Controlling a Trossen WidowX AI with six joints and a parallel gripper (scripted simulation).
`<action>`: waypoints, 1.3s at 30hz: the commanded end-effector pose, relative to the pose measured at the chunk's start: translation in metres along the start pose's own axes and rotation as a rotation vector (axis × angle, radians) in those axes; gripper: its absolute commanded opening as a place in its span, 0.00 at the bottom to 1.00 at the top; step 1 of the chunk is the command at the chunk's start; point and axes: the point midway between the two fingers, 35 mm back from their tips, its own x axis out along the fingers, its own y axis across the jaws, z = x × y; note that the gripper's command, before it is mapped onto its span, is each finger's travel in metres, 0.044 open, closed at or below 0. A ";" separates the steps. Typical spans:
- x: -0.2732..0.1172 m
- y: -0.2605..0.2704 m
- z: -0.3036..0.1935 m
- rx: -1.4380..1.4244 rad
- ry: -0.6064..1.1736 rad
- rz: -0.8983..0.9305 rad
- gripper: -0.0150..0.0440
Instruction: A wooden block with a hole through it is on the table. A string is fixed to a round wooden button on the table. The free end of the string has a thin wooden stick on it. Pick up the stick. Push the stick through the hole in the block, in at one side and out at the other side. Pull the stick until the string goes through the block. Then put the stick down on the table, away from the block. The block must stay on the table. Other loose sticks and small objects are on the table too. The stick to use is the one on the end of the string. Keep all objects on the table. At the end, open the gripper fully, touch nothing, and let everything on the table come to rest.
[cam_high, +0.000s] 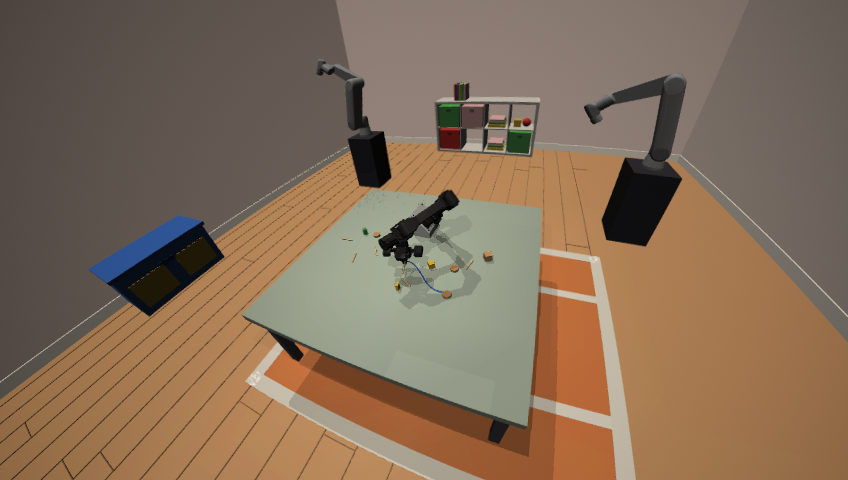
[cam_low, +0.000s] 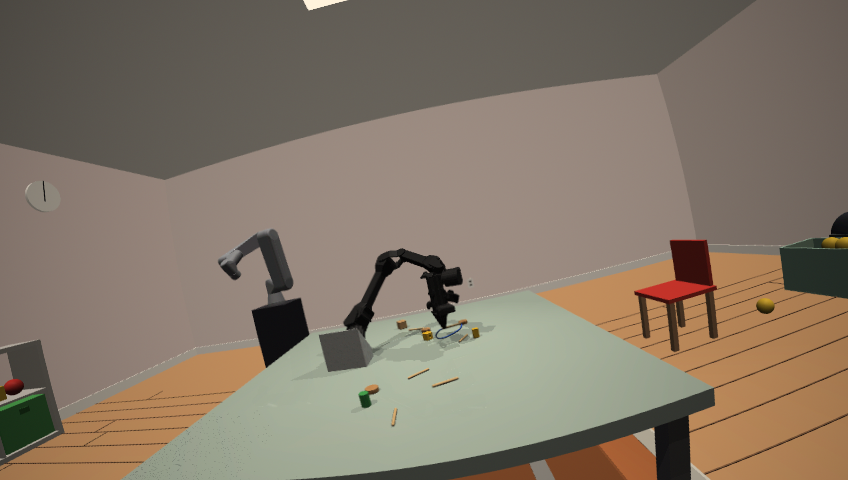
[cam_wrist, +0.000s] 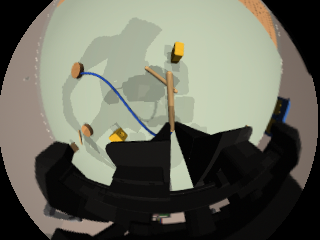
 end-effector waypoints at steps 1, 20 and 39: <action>0.001 0.002 0.005 -0.168 -0.002 0.006 0.25; 0.001 0.010 0.023 -0.877 -0.006 0.006 0.25; 0.002 0.020 0.041 -1.587 -0.012 0.005 0.25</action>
